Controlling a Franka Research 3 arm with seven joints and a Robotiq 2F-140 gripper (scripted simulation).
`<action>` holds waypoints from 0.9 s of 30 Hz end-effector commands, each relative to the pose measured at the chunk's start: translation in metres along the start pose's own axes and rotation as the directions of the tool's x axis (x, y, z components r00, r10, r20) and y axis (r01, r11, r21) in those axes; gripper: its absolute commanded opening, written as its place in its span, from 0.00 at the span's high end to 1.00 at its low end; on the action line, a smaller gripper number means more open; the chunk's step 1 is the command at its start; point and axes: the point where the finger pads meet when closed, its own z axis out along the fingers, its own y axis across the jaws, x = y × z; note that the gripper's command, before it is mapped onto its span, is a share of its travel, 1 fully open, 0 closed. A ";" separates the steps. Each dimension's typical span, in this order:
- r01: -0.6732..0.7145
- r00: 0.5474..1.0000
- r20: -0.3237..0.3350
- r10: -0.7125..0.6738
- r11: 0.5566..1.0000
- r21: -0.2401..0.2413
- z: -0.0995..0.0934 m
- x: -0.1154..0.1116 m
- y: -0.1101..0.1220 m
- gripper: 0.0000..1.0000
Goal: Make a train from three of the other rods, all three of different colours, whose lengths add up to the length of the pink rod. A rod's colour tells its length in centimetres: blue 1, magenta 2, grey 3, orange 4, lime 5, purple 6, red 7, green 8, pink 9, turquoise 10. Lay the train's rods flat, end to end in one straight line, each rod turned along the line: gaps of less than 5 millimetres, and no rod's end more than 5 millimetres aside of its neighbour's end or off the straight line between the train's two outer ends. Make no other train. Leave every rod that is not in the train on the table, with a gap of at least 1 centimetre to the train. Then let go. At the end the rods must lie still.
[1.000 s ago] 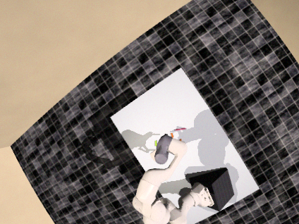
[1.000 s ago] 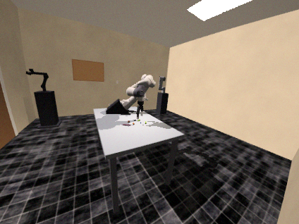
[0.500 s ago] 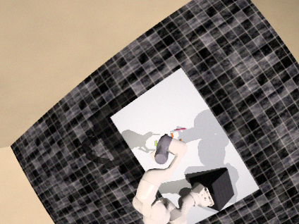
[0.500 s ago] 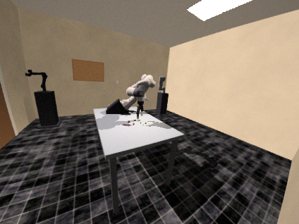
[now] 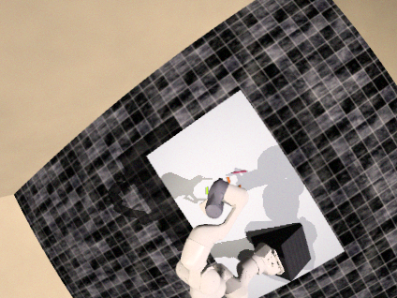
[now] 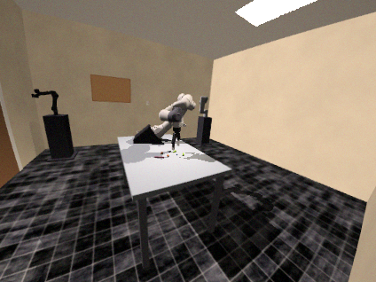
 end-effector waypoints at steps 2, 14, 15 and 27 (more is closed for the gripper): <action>0.004 1.000 0.001 -0.004 1.000 0.000 0.001 -0.001 0.000 0.00; -0.289 0.957 0.001 0.289 0.957 0.000 -0.005 0.004 0.003 0.00; -0.306 0.952 0.001 0.306 0.952 0.000 -0.005 0.004 0.003 0.00; -0.498 0.867 0.001 0.498 0.867 -0.001 -0.010 0.008 0.005 0.00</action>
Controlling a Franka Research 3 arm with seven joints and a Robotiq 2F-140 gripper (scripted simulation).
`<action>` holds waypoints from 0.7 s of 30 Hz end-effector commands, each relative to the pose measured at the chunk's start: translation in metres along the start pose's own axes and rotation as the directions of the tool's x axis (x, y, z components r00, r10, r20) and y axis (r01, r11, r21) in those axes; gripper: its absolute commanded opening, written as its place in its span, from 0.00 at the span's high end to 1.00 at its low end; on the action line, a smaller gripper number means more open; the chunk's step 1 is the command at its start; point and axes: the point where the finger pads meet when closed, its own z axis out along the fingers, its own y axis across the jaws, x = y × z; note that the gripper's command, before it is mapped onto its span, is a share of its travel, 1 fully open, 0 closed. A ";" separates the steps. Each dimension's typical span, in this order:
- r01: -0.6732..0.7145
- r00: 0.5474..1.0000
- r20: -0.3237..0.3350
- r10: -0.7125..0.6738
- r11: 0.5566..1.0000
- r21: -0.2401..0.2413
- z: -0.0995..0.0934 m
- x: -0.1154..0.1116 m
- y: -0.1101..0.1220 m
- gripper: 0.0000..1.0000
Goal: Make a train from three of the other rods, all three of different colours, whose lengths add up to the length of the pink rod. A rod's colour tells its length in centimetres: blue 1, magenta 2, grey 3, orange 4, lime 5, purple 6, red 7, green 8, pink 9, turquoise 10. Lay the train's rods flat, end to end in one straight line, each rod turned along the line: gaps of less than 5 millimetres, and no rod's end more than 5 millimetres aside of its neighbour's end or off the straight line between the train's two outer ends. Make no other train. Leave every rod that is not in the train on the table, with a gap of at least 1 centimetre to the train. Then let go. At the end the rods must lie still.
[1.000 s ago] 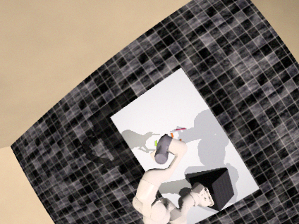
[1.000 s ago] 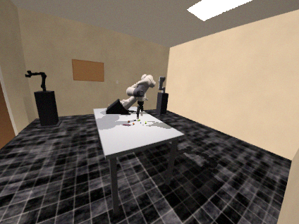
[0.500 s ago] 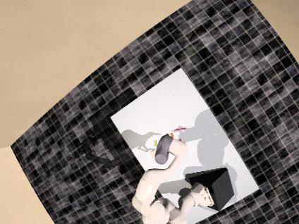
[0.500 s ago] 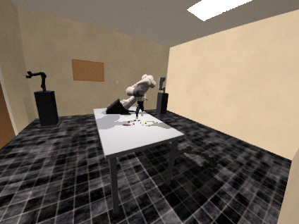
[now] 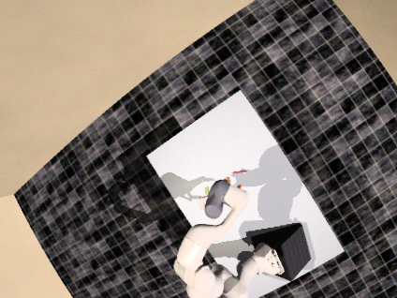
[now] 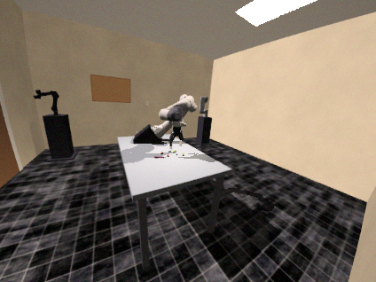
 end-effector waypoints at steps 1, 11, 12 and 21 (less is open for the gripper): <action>-0.166 0.986 0.009 0.166 0.986 0.010 -0.004 0.004 -0.003 0.00; -0.325 0.946 0.010 0.325 0.946 0.008 -0.007 0.008 -0.004 0.00; -0.341 0.940 0.010 0.341 0.940 0.008 -0.008 0.008 -0.004 0.00; -0.473 0.881 0.012 0.473 0.881 0.007 -0.011 0.011 -0.004 0.00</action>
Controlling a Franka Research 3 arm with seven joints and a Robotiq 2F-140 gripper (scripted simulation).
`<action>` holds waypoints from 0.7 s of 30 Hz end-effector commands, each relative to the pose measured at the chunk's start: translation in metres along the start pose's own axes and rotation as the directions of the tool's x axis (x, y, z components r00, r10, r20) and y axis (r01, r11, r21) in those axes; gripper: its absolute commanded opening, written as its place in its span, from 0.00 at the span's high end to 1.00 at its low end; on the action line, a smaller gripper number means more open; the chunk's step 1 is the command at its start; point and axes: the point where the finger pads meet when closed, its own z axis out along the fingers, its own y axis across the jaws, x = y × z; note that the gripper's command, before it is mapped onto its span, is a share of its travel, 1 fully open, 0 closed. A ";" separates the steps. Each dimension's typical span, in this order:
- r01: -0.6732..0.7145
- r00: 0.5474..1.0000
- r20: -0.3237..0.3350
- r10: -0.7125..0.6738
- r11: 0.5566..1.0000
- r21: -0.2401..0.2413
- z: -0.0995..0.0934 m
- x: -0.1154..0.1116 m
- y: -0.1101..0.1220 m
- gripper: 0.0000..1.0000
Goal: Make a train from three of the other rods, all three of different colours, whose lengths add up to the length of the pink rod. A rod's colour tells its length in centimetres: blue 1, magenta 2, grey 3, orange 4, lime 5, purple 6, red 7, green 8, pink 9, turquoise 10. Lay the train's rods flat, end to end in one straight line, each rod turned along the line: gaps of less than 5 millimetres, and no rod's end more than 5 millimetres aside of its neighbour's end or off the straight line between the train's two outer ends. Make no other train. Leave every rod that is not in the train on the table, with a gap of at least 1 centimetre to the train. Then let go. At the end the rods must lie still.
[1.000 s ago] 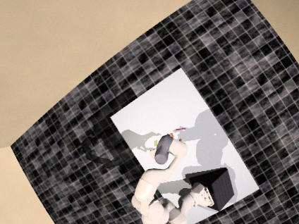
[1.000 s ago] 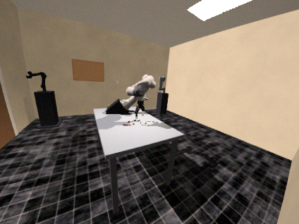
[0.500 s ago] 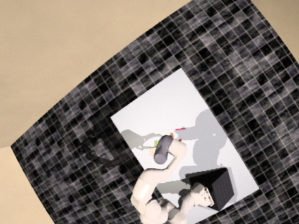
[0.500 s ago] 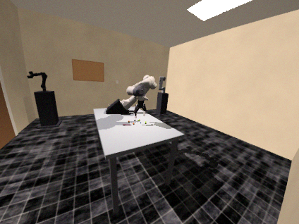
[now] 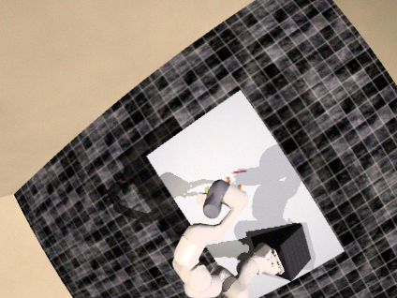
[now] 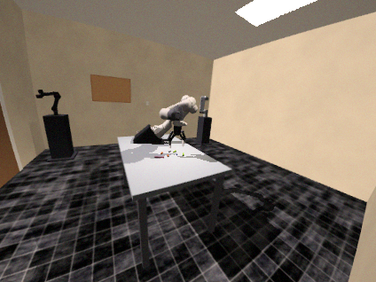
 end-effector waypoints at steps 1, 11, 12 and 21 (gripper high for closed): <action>-0.166 0.986 0.012 0.166 0.986 0.005 -0.004 0.003 -0.004 0.00; -0.258 0.966 0.012 0.258 0.966 0.004 -0.006 0.005 -0.005 0.85; -0.258 0.966 0.012 0.258 0.966 0.004 -0.006 0.005 -0.005 0.85; -0.258 0.966 0.012 0.258 0.966 0.004 -0.006 0.005 -0.005 0.85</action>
